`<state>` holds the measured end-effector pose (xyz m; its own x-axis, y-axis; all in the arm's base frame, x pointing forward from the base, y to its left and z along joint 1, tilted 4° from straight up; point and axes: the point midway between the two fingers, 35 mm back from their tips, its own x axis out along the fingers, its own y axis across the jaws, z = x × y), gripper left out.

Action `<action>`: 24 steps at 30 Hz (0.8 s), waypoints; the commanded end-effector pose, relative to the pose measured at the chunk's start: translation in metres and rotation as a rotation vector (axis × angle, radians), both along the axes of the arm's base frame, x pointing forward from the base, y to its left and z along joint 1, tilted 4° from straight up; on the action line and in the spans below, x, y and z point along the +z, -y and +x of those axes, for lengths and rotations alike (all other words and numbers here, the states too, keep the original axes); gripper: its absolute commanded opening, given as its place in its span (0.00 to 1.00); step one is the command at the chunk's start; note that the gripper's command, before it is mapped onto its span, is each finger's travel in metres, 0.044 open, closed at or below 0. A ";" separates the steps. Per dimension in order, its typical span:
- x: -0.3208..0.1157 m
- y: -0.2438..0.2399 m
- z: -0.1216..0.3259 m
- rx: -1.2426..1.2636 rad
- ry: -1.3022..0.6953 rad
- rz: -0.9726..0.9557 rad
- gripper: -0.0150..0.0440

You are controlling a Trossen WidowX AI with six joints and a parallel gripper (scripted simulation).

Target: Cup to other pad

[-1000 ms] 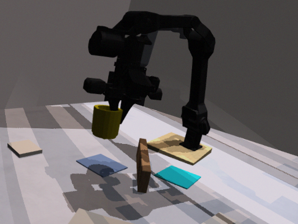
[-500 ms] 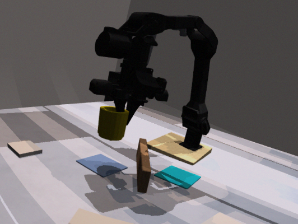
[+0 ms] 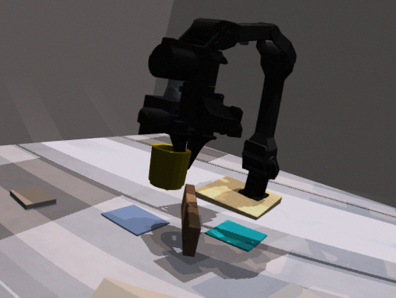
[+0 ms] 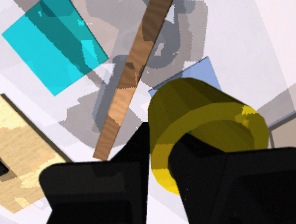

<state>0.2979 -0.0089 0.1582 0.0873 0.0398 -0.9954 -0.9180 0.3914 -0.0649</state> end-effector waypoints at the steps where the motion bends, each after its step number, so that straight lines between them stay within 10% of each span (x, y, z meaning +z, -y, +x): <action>1: 0.000 -0.009 -0.009 -0.003 0.000 -0.002 0.25; 24: 0.000 -0.050 -0.045 -0.002 -0.003 0.003 0.25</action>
<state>0.2599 0.0363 0.1584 0.0875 0.0458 -0.9951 -0.9183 0.3909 -0.0627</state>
